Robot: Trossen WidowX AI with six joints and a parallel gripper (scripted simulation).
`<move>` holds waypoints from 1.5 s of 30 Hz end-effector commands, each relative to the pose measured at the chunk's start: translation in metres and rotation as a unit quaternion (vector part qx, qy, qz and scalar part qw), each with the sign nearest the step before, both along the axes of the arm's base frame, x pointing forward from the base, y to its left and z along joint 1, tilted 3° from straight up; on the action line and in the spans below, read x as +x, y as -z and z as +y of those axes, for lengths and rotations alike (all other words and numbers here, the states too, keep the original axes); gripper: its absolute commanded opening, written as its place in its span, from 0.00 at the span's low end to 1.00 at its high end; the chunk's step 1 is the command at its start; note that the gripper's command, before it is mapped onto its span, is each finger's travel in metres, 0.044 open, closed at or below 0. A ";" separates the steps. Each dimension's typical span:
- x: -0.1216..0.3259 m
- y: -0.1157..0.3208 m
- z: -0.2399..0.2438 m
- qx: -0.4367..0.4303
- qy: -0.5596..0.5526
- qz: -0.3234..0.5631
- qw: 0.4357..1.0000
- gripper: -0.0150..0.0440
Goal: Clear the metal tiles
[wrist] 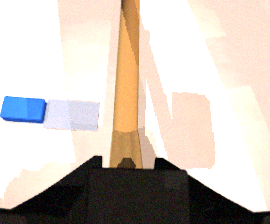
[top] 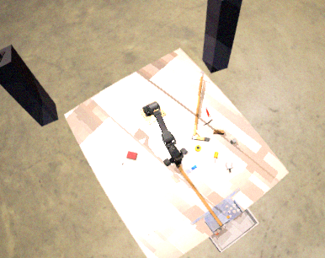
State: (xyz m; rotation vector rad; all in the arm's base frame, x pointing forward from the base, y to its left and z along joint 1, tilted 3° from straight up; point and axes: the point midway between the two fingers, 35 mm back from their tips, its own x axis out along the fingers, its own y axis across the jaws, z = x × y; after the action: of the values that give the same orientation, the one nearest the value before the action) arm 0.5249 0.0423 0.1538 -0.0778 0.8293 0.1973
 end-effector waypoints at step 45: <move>-0.017 -0.006 -0.007 0.000 0.001 -0.003 1.000 0.25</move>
State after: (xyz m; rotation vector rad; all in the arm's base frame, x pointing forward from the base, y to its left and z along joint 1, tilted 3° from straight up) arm 0.5132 0.0373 0.1504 -0.0769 0.8431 0.1946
